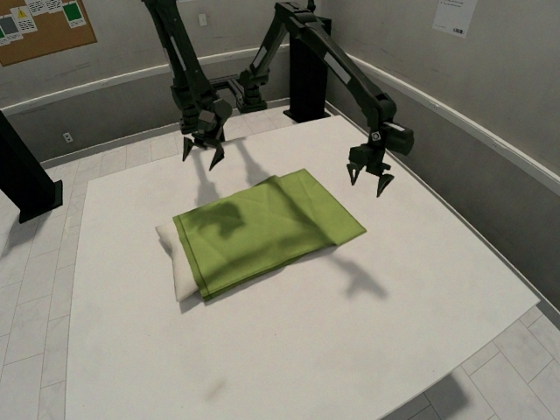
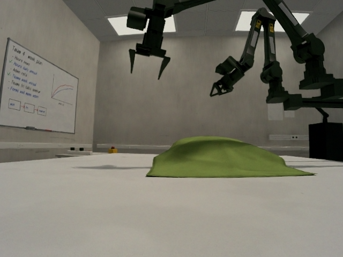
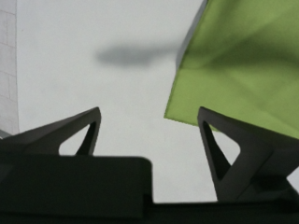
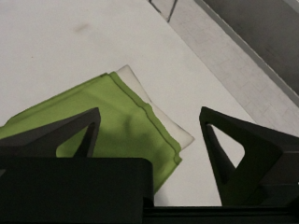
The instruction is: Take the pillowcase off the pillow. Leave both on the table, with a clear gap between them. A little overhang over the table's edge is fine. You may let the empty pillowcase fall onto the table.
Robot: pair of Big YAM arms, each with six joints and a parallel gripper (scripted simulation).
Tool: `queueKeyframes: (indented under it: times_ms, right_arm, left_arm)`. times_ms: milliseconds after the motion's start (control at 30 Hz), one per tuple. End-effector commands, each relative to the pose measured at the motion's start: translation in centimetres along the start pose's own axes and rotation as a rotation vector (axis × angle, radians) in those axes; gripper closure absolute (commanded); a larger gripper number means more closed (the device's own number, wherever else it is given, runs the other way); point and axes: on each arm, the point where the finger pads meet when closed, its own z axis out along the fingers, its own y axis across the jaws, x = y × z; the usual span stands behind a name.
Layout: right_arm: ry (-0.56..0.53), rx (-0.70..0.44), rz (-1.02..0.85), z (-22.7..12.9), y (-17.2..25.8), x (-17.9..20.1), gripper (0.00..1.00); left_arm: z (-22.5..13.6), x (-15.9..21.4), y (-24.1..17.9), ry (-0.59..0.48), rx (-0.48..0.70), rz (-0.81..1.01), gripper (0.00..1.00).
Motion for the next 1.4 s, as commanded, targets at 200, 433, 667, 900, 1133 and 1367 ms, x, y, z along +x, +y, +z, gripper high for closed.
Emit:
queueKeyframes:
  times_ms: [200, 433, 667, 900, 1133, 1367]
  right_arm:
    - [-0.043, -0.069, 0.079, 1.2, 2.6, -6.7, 0.00]
    - [-0.065, -0.133, 0.115, 1.7, 3.9, -11.1, 0.00]
    - [-0.099, -0.182, 0.155, 1.8, 4.5, -15.1, 0.00]
    - [-0.135, -0.255, 0.170, 1.9, 5.2, -20.4, 0.00]
    - [-0.147, -0.296, 0.178, 2.1, 5.7, -22.6, 0.00]
    - [-0.235, -0.364, 0.205, 0.6, 4.5, -29.6, 0.00]
  left_arm:
    - [-5.1, -3.5, 1.3, -0.006, -0.145, -0.137, 0.00]
    - [-8.8, -5.6, 1.7, -0.025, -0.250, -0.244, 0.00]
    - [-12.5, -7.6, 2.1, -0.056, -0.338, -0.299, 0.00]
    - [-16.5, -9.9, 1.6, -0.118, -0.449, -0.427, 0.00]
    - [-18.5, -11.0, 1.2, -0.154, -0.502, -0.472, 0.00]
    - [-24.7, -13.8, 0.6, -0.275, -0.627, -0.590, 0.00]
